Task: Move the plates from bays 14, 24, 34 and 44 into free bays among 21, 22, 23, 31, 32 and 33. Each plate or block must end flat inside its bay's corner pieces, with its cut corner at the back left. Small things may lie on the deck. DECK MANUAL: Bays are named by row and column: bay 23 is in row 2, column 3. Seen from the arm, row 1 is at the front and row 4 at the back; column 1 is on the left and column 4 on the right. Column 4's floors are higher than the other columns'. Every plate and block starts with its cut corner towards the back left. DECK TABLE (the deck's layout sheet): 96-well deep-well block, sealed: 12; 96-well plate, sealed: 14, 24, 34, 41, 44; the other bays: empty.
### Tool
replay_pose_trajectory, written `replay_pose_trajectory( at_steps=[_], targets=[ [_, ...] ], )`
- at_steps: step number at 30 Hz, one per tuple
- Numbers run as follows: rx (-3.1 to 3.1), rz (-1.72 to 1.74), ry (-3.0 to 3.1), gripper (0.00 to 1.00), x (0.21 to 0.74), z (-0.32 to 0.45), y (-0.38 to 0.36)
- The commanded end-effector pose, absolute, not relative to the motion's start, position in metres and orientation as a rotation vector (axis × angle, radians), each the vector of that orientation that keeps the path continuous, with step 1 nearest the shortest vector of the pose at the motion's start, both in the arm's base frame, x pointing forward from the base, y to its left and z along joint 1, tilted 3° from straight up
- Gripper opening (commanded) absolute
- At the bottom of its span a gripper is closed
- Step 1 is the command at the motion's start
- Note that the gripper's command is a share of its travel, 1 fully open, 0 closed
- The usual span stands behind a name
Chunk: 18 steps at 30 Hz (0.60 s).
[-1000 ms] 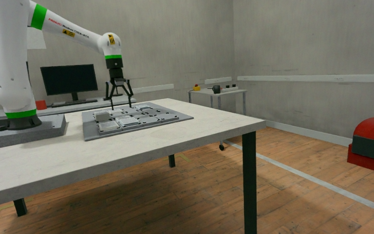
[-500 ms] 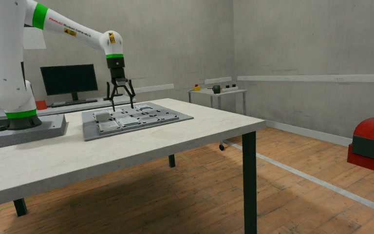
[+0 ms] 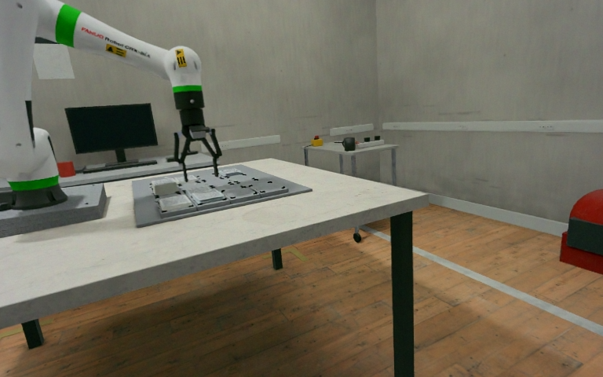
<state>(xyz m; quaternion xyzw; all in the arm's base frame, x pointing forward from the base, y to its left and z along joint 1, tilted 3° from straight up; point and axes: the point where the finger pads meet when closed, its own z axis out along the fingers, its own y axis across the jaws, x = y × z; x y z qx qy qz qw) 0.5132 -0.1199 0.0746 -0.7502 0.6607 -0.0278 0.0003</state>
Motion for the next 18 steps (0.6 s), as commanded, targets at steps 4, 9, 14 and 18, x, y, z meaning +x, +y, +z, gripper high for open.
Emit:
replay_pose_trajectory(
  at_steps=[4, 9, 14, 18],
  targets=[
    [-2.356, -0.089, 2.074, 0.7, 0.516, 0.076, -0.135],
    [-2.356, -0.089, 2.074, 0.7, 0.518, 0.077, -0.155],
    [-2.356, -0.089, 2.074, 0.7, 0.521, 0.078, -0.175],
    [-2.356, -0.089, 2.074, 0.7, 0.521, 0.078, -0.179]
  ],
)
